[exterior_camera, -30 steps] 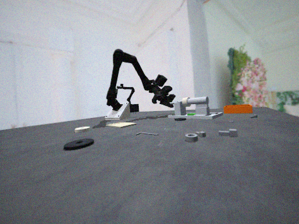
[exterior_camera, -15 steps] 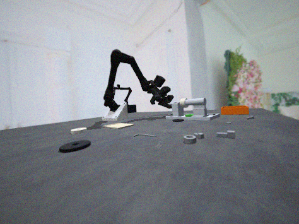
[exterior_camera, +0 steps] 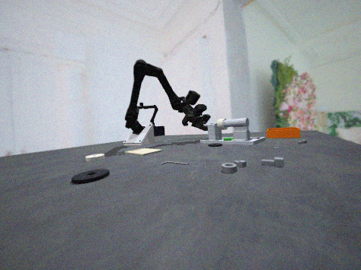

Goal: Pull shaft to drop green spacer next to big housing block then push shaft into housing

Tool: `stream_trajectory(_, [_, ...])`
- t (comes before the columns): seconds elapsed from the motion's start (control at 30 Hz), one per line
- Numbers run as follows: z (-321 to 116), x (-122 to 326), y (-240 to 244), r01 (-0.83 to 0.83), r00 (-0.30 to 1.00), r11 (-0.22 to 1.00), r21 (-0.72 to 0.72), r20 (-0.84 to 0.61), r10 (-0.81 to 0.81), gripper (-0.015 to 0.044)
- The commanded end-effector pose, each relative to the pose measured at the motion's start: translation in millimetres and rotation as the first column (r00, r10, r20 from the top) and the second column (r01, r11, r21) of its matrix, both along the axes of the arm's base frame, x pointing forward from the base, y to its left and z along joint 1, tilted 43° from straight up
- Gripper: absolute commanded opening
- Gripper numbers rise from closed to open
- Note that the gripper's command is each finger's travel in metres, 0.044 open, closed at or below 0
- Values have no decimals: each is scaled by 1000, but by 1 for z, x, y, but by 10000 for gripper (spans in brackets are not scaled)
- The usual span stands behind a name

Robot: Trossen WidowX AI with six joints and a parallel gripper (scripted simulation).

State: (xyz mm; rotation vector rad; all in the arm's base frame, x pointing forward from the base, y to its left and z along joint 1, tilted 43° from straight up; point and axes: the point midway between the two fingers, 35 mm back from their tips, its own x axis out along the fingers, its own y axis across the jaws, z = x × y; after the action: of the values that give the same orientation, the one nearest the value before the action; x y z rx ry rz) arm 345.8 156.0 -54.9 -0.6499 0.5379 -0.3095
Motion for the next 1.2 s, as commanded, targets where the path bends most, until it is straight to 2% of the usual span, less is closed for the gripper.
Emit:
stream_trajectory(0.0, [1, 3, 0, 3, 1000, 1000, 0, 4, -3, 0])
stream_trajectory(1.17, [4, 15, 0, 3, 1000, 1000, 0, 5, -3, 0])
